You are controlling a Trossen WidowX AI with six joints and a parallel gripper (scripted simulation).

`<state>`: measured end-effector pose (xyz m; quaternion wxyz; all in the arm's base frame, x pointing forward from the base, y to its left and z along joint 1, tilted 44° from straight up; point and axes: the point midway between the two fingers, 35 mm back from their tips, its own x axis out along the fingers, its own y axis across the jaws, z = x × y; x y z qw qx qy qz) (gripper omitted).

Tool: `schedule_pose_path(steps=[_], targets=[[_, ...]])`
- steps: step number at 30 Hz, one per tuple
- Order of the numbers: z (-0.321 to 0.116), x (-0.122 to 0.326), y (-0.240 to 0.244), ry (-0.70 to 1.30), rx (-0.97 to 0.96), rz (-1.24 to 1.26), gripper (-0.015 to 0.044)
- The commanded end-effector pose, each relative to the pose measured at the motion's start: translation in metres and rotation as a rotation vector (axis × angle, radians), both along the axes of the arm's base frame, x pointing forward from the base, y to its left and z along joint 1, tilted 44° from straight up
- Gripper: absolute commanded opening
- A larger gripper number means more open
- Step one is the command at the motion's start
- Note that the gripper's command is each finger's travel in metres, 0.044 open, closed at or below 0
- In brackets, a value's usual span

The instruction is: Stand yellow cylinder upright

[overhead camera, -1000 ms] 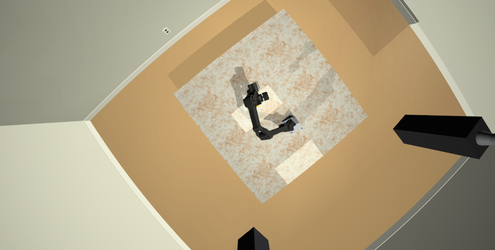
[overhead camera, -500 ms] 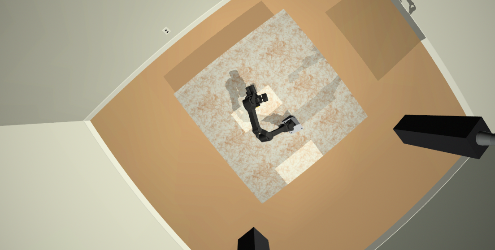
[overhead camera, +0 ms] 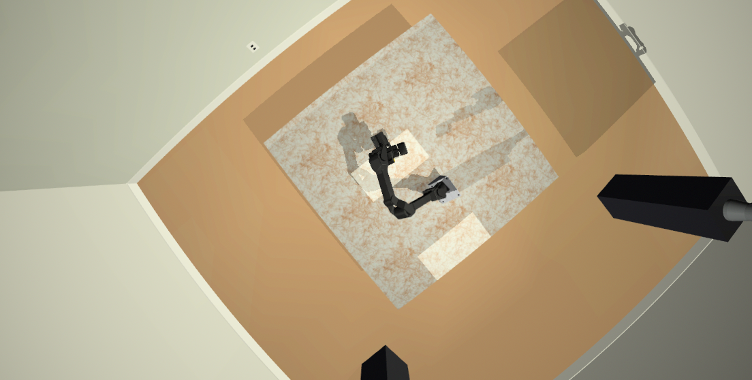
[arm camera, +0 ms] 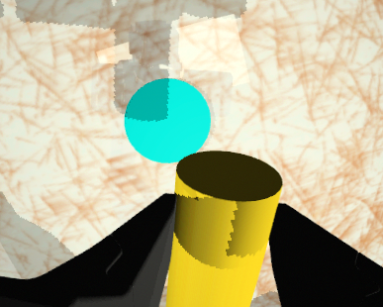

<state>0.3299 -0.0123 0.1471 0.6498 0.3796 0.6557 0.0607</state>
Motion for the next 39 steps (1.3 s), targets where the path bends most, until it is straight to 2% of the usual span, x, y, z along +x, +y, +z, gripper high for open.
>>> schedule_pose_path(steps=[1,39], targets=[[-0.002,-0.001,0.000,-0.008,-0.031,-0.003,0.0105],[-0.020,0.000,0.005,-0.094,-0.257,-0.039,0.0105]])
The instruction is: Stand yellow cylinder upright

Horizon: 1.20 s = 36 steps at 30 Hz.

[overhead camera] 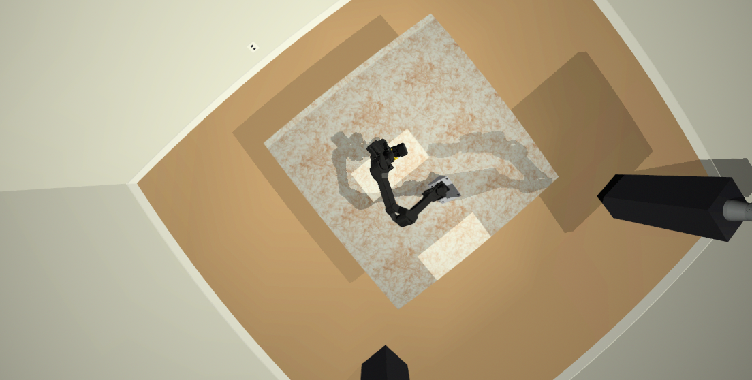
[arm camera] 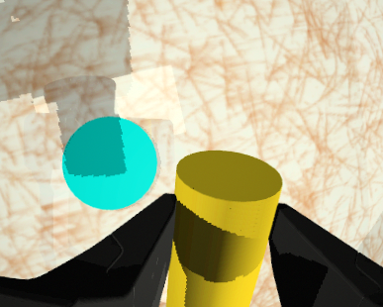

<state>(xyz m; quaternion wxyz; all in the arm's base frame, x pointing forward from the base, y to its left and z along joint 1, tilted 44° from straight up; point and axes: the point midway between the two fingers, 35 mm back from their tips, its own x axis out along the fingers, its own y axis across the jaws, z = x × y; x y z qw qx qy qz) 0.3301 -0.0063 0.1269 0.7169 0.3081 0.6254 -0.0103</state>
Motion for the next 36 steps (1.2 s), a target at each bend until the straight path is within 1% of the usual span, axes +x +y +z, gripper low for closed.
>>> schedule_pose_path(steps=[1,36], targets=[[-0.0004,-0.0001,-0.0006,-0.015,-0.028,-0.011,0.0105],[-0.0077,0.0040,0.0022,-0.143,-0.199,-0.088,0.0105]])
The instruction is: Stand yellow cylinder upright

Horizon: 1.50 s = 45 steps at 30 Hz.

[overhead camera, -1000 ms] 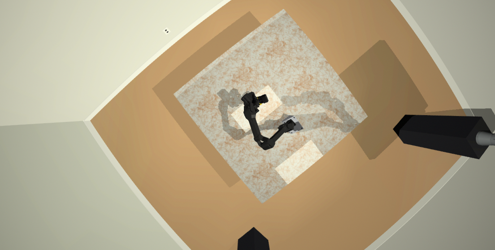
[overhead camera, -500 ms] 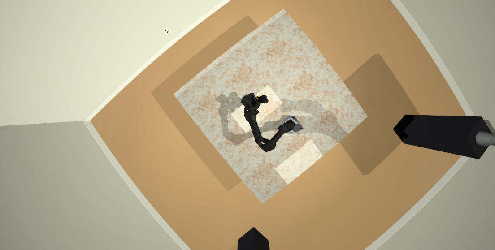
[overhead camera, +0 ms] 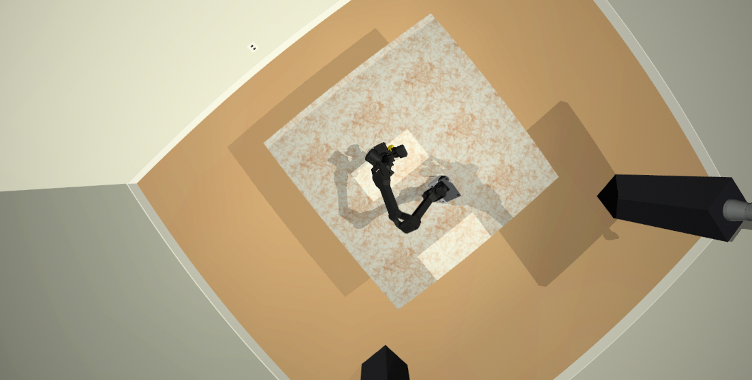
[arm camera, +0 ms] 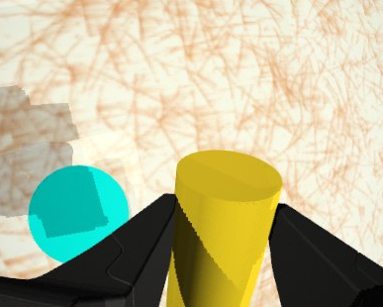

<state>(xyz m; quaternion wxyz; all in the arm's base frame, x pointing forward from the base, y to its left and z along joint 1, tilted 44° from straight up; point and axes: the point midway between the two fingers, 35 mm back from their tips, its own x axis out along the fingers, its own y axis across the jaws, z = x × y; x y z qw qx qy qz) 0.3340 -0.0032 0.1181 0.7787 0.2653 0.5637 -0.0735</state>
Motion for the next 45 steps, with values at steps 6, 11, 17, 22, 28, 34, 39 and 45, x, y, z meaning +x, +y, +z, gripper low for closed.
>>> schedule_pose_path(steps=[6,11,17,22,28,34,39,45], targets=[[0.0007,0.0008,-0.0005,-0.044,-0.043,-0.030,0.0105],[0.0006,0.0014,-0.0001,-0.067,-0.063,-0.044,0.0105],[0.0008,0.0021,0.0004,-0.095,-0.085,-0.062,0.0105],[0.0012,0.0026,0.0007,-0.119,-0.102,-0.077,0.0105],[0.0018,0.0031,0.0012,-0.150,-0.121,-0.097,0.0105],[0.0027,0.0035,0.0017,-0.181,-0.138,-0.117,0.0105],[0.0036,0.0037,0.0021,-0.208,-0.151,-0.134,0.0105],[0.0049,0.0039,0.0026,-0.240,-0.166,-0.156,0.0105]])
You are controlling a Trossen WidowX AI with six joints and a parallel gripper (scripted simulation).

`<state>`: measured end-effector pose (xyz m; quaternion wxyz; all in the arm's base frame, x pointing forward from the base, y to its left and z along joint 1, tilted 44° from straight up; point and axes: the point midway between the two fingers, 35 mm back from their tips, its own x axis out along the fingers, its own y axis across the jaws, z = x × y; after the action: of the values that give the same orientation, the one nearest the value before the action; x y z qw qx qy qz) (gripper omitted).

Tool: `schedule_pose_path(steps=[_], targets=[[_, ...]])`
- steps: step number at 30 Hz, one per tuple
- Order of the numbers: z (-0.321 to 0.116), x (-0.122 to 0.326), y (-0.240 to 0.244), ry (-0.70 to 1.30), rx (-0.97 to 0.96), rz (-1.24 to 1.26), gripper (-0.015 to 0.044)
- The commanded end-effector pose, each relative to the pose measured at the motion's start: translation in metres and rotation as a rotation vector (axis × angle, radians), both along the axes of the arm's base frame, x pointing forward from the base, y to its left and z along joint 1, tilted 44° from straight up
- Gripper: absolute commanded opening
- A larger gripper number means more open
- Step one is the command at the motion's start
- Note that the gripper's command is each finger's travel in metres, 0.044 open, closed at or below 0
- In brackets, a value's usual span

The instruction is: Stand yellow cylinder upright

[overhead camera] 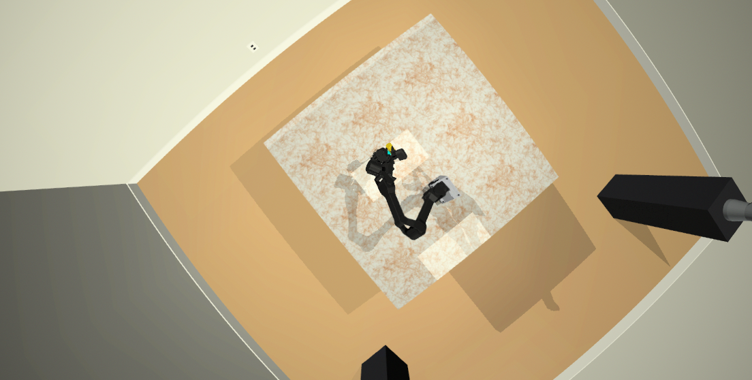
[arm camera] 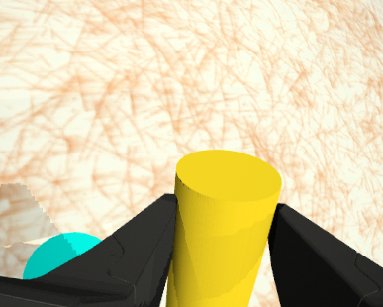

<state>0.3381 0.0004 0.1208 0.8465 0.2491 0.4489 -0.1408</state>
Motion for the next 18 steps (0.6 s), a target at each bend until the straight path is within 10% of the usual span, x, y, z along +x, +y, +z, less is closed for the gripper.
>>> schedule_pose_path(steps=[1,18], targets=[[0.0024,-0.0002,-0.0009,-0.029,-0.013,-0.021,0.0105],[0.0073,-0.0008,0.0005,-0.128,-0.043,-0.082,0.0105]])
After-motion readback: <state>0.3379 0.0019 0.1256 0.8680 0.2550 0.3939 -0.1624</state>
